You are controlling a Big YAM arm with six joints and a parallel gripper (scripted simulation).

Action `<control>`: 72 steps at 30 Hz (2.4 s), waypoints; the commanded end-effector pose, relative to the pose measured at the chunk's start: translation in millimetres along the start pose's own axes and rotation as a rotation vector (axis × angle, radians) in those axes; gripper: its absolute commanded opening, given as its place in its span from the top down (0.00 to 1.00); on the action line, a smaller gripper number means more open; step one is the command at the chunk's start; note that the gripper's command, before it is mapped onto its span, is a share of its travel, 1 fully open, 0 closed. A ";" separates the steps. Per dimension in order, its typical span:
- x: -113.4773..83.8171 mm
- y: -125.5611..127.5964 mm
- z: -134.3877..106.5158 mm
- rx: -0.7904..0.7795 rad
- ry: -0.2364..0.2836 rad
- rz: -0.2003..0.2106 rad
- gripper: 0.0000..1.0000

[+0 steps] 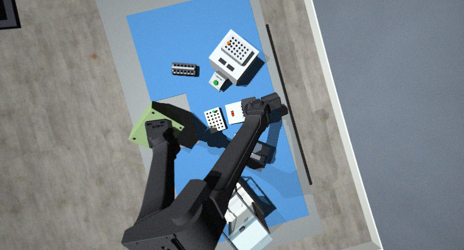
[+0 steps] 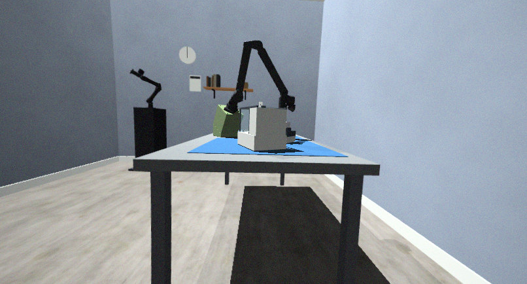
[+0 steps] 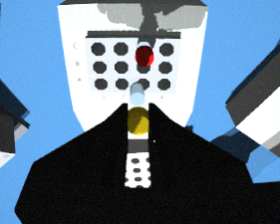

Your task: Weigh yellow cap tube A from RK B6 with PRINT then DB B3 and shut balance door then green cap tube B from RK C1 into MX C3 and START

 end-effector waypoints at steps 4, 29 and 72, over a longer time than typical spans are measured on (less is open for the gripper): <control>-3.8 -9.6 3.5 0.029 -0.027 -0.003 0.91; -5.2 -4.3 9.0 0.015 -0.025 0.000 0.91; 11.9 -7.5 -3.1 0.006 0.004 -0.001 0.91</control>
Point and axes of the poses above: the point where the finger pads meet when closed, its own x axis out along the fingers, its own y axis across the jaws, z = x × y, the point moved 3 cm from there along -x, back along the fingers, and after that the axes turned 9 degrees about -x, right-handed, at the moved point
